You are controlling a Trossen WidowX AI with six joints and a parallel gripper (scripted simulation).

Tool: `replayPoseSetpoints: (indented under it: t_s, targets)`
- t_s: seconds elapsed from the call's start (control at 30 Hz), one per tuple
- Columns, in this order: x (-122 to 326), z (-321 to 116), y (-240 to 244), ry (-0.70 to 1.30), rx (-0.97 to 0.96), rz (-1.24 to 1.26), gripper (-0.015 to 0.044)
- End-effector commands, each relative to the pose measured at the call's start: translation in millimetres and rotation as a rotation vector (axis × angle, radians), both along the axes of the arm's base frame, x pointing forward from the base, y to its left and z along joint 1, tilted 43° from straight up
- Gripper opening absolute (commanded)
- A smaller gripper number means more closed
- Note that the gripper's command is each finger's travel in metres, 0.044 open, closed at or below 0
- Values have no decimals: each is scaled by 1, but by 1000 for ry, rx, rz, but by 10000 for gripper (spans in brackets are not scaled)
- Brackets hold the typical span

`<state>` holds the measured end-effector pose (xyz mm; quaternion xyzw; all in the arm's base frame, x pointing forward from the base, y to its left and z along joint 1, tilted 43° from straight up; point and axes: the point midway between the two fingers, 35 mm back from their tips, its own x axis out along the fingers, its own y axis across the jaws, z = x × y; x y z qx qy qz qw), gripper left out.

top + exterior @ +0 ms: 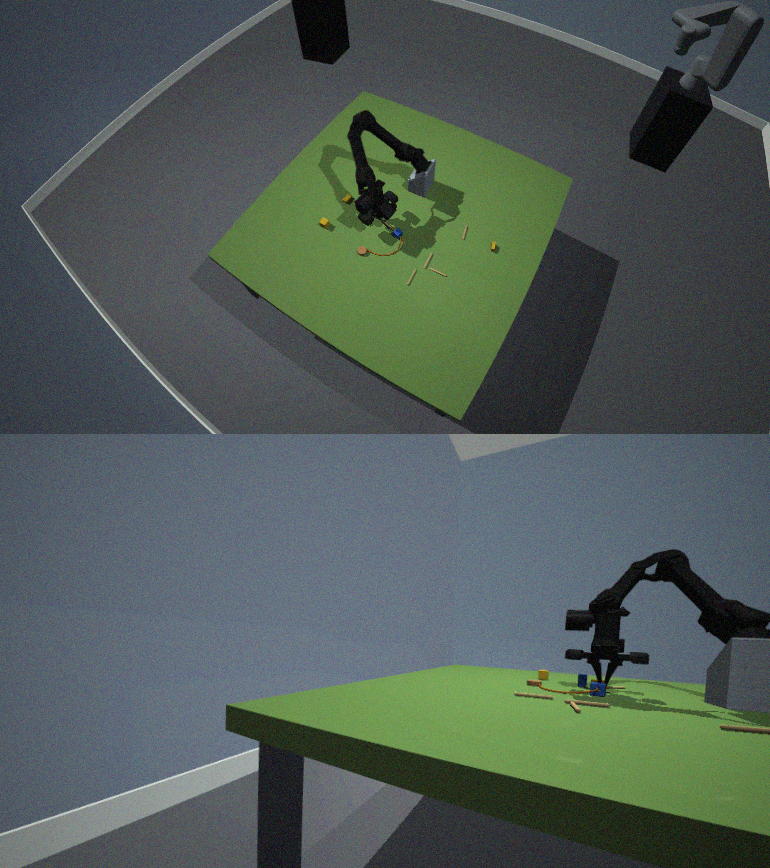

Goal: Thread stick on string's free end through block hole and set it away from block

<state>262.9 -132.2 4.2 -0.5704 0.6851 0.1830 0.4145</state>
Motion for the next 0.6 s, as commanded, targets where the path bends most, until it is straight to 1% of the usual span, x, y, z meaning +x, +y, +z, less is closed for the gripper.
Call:
replayPoseSetpoints:
  t_s: [0.0,0.2,0.37,0.5,0.57]
  targets:
    - [-3,4,-4,-1,4,1,0]
    - [-4,7,-4,-2,3,-1,0]
    - [-8,6,-20,-6,4,-3,0]
    - [-9,5,-22,-6,4,-3,0]
    - [-8,6,-20,-6,-1,-9,53]
